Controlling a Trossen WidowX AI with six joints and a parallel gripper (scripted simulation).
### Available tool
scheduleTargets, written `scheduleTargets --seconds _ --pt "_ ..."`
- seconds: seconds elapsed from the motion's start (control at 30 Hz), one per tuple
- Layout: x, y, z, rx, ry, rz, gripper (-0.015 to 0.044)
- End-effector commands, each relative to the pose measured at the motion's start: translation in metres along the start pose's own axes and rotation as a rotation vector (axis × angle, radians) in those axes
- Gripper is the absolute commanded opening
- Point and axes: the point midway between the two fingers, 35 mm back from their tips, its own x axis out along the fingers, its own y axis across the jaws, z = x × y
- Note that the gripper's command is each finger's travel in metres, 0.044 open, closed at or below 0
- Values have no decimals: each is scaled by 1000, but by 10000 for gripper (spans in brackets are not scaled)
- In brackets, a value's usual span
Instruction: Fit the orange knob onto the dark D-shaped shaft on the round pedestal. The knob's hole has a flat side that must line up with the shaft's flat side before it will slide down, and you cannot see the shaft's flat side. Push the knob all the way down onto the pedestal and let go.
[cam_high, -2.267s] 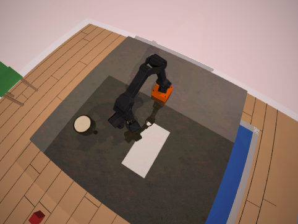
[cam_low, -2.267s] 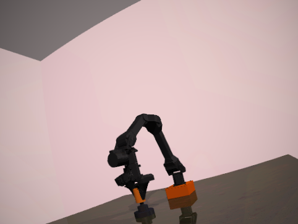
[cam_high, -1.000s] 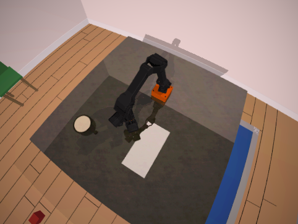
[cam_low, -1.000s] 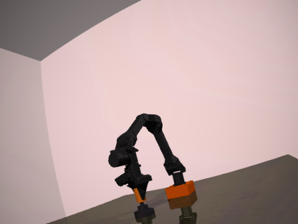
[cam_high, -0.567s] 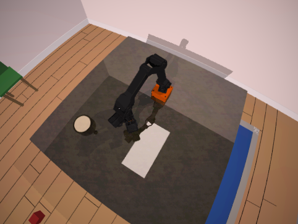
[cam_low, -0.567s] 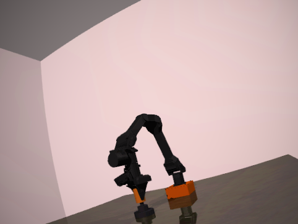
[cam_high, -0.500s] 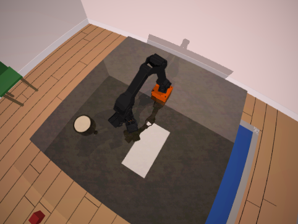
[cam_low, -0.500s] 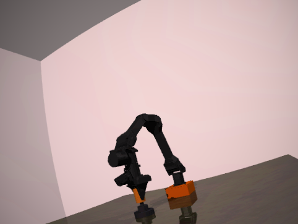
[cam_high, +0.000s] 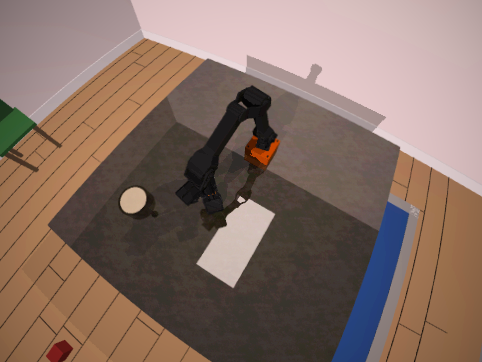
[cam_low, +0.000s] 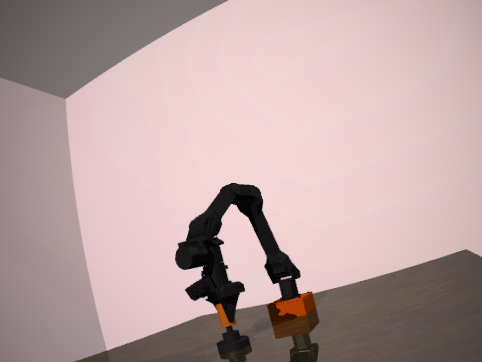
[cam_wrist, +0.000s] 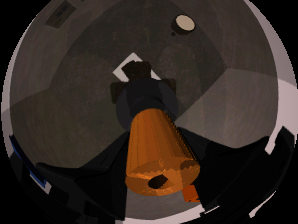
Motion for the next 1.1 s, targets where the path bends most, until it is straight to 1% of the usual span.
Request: scheduleTargets --seconds 0.0,0.1,0.63,1.07 --pt "-3 0 0 91 -5 2 0" --pt "-3 0 1 176 -5 2 0" --pt "3 0 1 176 -5 2 0" --pt "-2 1 2 201 -5 2 0"
